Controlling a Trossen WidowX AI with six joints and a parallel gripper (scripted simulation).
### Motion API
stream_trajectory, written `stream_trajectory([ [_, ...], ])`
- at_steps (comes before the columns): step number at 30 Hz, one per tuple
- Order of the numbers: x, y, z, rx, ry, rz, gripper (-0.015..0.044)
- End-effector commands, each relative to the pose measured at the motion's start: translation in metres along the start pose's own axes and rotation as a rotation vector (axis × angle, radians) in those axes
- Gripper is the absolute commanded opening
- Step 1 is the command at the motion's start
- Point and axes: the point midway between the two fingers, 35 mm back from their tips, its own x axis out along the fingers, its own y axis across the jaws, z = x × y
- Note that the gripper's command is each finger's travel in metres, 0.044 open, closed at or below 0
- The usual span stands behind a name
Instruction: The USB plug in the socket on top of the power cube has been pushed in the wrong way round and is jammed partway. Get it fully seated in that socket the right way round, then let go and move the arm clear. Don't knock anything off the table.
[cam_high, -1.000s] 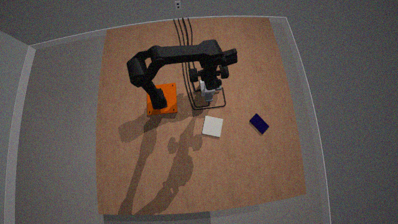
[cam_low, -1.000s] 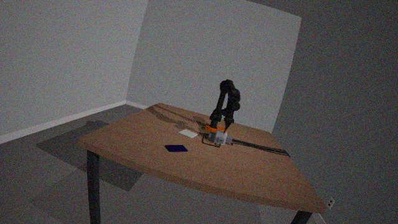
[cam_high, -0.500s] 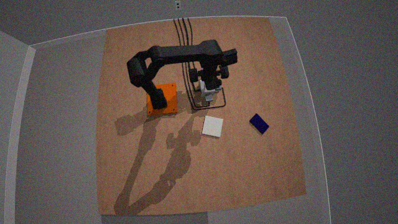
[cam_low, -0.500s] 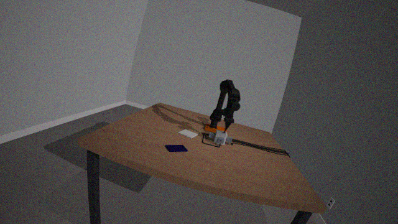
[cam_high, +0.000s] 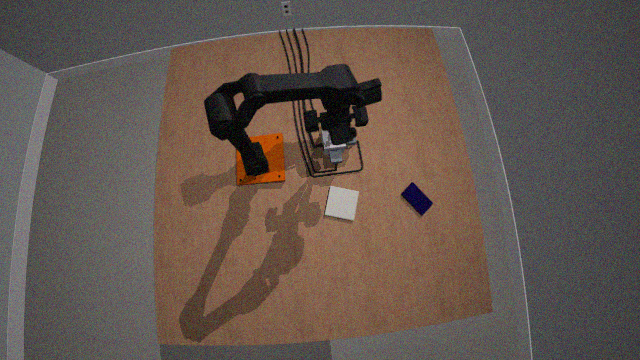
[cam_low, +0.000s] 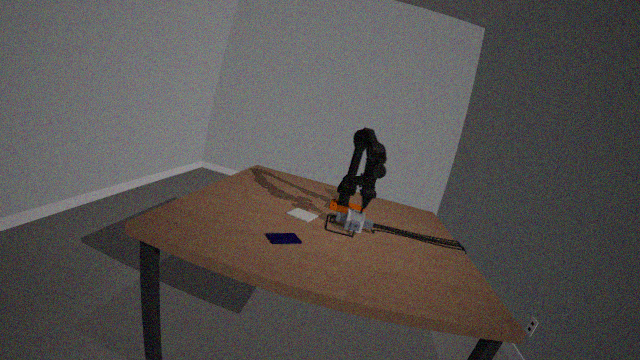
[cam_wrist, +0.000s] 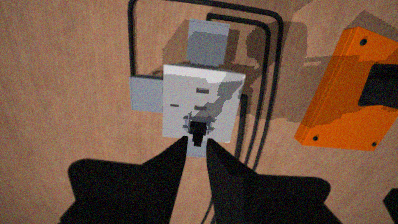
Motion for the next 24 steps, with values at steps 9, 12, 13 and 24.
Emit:
stream_trajectory([
  [9,0.0002,-0.0001,0.0000,0.000,0.000,-0.001,0.0095],
  [12,0.0002,-0.0001,0.0000,0.000,0.000,-0.001,0.0095],
  [13,0.0002,-0.0001,0.0000,0.000,0.000,-0.001,0.0095],
  [24,-0.0098,-0.0001,-0.0007,0.000,0.000,-0.001,0.0095],
])
